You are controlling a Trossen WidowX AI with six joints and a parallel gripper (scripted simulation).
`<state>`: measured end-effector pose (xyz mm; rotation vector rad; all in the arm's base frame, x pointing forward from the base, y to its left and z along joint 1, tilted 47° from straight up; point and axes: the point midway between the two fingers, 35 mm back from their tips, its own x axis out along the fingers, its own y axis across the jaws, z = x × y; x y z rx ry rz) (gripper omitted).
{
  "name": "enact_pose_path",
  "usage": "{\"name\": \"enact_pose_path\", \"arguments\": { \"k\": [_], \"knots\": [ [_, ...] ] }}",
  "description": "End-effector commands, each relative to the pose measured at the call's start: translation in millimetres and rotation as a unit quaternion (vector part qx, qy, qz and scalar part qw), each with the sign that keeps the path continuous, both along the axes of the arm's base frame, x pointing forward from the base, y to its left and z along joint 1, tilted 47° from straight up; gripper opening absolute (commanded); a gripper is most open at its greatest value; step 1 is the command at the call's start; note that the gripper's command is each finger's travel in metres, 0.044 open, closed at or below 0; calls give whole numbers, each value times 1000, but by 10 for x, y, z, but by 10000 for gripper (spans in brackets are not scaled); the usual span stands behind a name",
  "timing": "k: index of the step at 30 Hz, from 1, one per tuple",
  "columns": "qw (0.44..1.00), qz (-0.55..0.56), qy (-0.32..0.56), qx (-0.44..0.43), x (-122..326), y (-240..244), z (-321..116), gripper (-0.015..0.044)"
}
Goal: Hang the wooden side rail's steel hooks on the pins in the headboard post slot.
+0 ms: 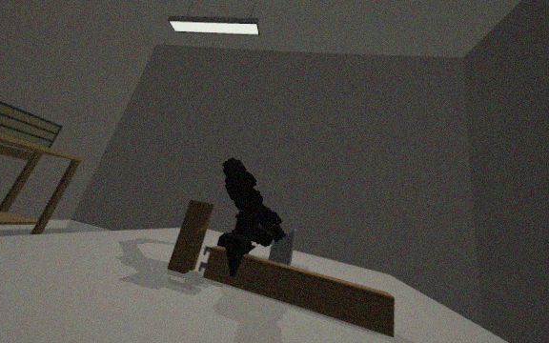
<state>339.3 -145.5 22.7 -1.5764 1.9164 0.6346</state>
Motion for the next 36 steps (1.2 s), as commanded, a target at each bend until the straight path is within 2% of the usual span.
{"name": "enact_pose_path", "arguments": {
  "k": [1,36],
  "knots": [
    [1000,5,8,0,1,8,4,0],
    [1000,5,8,0,9,50,44,0]
  ]
}}
